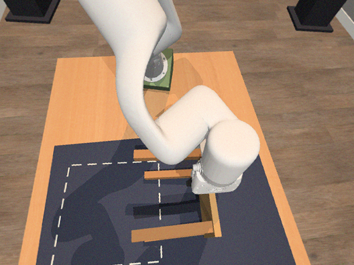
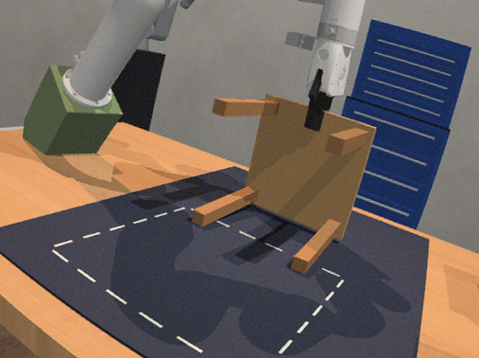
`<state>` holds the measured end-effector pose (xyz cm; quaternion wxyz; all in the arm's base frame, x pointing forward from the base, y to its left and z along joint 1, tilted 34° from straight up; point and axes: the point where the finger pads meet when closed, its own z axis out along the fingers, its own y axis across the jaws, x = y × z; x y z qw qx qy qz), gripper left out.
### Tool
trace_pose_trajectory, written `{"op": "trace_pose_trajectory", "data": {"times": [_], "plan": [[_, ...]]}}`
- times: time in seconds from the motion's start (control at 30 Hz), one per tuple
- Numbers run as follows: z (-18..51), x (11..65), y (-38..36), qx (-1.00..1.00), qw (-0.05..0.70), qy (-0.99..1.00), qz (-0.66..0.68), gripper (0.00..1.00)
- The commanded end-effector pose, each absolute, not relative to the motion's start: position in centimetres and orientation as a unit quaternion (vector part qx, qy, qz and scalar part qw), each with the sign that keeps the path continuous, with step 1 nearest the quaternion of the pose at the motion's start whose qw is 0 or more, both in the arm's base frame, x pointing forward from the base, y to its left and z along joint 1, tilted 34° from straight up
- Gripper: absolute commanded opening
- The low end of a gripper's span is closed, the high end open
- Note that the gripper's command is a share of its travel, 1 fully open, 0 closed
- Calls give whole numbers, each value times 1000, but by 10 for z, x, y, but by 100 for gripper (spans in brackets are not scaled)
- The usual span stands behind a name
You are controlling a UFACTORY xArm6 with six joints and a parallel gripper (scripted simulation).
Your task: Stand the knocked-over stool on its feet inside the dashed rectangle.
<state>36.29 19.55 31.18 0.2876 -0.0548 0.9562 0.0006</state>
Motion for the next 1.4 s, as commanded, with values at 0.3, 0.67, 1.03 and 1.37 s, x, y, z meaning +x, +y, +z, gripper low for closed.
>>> {"op": "trace_pose_trajectory", "data": {"times": [0.3, 0.67, 1.03, 1.37], "plan": [[328, 356, 176, -68, 286, 955, 45, 21], [340, 351, 157, -79, 283, 952, 82, 21], [352, 346, 134, -92, 279, 947, 126, 21], [364, 341, 103, -108, 273, 938, 182, 21]]}}
